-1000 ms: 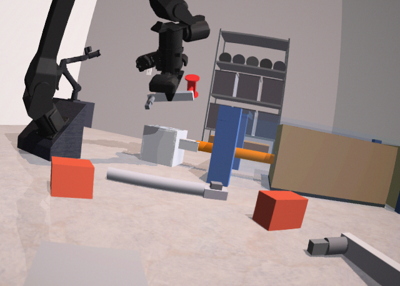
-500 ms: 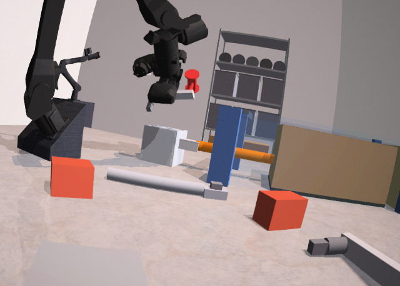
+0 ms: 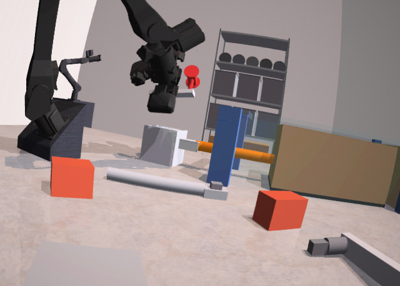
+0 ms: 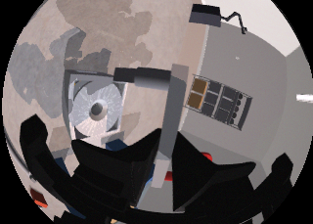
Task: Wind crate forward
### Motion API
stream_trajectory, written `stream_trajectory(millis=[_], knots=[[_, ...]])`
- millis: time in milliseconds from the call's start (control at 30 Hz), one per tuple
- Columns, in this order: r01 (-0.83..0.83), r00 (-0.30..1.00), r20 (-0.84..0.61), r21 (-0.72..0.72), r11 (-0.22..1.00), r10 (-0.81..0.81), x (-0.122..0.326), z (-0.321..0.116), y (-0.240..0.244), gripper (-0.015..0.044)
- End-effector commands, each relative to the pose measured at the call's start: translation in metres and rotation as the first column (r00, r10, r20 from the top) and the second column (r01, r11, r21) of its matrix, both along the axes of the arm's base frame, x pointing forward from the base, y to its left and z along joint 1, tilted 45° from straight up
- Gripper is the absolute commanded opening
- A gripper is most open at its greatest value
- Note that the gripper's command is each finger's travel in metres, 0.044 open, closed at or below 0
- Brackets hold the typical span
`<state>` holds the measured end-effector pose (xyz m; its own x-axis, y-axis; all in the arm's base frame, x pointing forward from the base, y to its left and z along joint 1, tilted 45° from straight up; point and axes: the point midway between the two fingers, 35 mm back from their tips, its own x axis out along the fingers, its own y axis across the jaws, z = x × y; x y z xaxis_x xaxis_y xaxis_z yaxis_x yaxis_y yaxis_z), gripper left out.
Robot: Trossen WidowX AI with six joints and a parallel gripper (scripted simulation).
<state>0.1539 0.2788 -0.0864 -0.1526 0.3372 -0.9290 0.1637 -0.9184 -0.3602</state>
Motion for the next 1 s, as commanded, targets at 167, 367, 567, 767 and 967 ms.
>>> stream_trajectory(millis=[167,367,567,767,967], knots=[[0.01,1.0,-0.009,0.161,0.987,-0.009,0.0013,0.0051,0.0035,0.0],[0.024,1.0,-0.022,0.256,0.966,-0.019,0.0013,0.005,0.0032,0.0],[0.039,0.999,-0.036,0.349,0.936,-0.028,0.0013,0.0048,0.0029,0.0],[0.047,0.999,-0.044,0.394,0.918,-0.032,0.0013,0.0047,0.0028,0.0],[0.047,0.999,-0.044,0.394,0.918,-0.032,0.0013,0.0047,0.0028,0.0]])
